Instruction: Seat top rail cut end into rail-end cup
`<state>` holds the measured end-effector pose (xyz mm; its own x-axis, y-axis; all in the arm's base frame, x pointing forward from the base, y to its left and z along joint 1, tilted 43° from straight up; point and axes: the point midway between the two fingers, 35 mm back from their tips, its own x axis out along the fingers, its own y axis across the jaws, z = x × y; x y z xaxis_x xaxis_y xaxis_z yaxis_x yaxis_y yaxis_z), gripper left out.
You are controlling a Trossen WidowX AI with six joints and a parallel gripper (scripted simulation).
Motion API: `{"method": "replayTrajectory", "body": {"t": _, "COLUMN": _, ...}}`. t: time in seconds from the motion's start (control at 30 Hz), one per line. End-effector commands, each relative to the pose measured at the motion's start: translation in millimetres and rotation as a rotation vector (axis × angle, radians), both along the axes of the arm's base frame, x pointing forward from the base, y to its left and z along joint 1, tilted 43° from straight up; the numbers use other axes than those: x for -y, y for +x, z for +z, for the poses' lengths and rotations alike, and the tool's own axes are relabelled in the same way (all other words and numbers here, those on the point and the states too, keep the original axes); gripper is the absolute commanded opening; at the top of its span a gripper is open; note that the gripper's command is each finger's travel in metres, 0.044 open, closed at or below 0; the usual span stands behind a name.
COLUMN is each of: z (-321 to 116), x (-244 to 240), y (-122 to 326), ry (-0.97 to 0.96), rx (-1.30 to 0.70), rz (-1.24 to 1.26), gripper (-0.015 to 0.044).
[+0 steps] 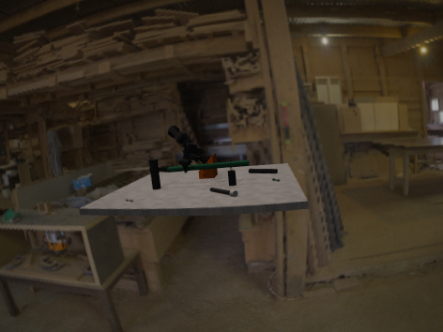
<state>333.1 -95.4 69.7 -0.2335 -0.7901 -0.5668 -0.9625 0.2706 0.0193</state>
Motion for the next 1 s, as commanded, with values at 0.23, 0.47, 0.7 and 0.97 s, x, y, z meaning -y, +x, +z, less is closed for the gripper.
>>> {"method": "replayTrajectory", "body": {"t": 0.23, "z": 1.5, "x": -2.3, "y": 1.7, "ry": -0.004, "rx": 0.007, "rz": 0.002, "gripper": 0.0}}
{"method": "replayTrajectory", "body": {"t": 0.47, "z": 1.1, "x": -4.5, "y": 2.8, "ry": -0.004, "rx": 0.007, "rz": 0.002, "gripper": 0.0}}
{"method": "replayTrajectory", "body": {"t": 0.7, "z": 0.5, "x": -6.6, "y": 4.0, "ry": -0.004, "rx": 0.007, "rz": 0.002, "gripper": 0.0}}
{"method": "replayTrajectory", "body": {"t": 0.97, "z": 0.0, "x": -9.0, "y": 5.4, "ry": -0.003, "rx": 0.008, "rz": 0.002, "gripper": 0.0}}
